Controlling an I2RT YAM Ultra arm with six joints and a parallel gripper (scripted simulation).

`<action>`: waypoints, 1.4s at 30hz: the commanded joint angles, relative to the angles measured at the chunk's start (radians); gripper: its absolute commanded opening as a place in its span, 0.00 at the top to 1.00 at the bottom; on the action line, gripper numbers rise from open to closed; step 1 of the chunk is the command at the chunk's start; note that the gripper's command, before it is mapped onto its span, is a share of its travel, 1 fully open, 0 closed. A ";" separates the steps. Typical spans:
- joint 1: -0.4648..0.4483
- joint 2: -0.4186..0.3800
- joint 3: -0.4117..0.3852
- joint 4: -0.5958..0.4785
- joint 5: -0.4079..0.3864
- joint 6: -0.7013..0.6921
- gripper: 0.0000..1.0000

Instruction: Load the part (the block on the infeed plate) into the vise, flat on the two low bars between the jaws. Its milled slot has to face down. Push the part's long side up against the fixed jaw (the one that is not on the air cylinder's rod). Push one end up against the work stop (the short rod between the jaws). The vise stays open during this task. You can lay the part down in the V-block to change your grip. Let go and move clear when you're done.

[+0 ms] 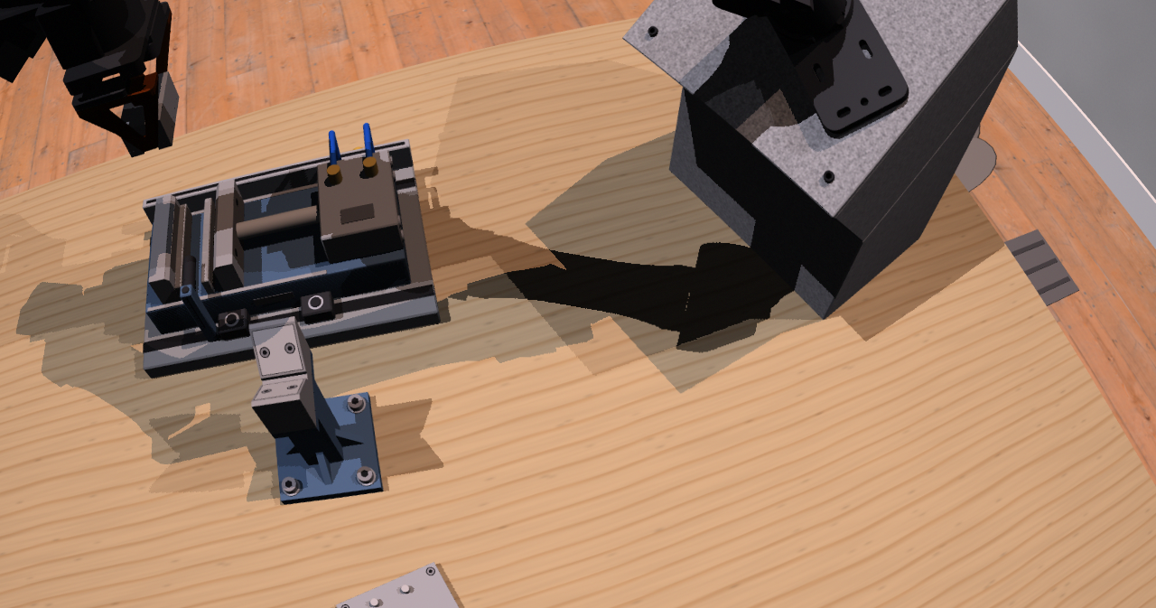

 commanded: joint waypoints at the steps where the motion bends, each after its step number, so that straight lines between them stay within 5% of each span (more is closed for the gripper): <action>1: -0.034 -0.013 0.042 -0.007 -0.010 0.006 1.00; 42: -0.025 -0.010 0.034 0.036 -0.001 0.017 1.00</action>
